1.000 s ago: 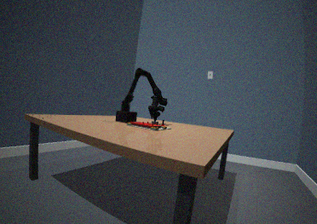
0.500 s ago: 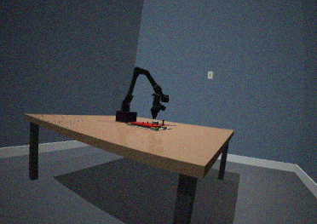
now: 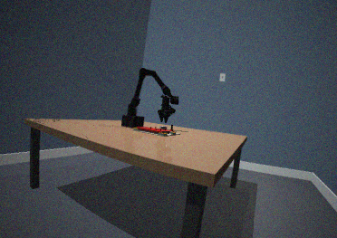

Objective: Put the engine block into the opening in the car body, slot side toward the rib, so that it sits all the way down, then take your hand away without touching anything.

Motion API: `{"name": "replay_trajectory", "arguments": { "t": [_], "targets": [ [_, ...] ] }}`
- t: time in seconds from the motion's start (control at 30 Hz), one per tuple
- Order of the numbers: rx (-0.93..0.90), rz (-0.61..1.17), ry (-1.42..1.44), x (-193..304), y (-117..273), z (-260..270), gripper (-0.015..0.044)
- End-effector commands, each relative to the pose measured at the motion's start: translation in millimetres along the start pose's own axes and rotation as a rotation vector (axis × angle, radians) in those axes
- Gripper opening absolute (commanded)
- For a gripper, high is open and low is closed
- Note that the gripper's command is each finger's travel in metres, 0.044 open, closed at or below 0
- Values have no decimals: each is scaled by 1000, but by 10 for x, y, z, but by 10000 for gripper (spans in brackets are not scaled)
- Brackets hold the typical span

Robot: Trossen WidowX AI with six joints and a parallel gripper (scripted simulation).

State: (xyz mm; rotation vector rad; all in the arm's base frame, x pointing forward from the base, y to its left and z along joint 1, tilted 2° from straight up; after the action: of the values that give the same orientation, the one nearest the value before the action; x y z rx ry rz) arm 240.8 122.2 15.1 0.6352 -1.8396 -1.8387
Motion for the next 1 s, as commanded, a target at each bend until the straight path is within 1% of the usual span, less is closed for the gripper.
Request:
{"name": "replay_trajectory", "arguments": {
  "t": [0.0,0.1,0.27,0.87,0.97],
  "targets": [
    [-4,0,4,-10,-10,-48,440],
    [-4,0,4,-9,-137,-47,440],
    [-4,0,4,-9,-159,-47,440],
    [-4,0,4,-6,-421,-45,440],
    [-4,0,4,-6,-421,-45,361]
  ]
}}
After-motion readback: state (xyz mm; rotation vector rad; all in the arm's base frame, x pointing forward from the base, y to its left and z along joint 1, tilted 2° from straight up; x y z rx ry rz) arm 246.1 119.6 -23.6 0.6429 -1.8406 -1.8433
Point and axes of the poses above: the point midway between the two fingers, 35 mm back from their tips, its own y axis back along the fingers, its own z axis across the jaws, x = y × z, the point moved 1 cm from there along y, back along the fingers, and after that the axes turned 7 degrees about -y, right-handed, at the moved point
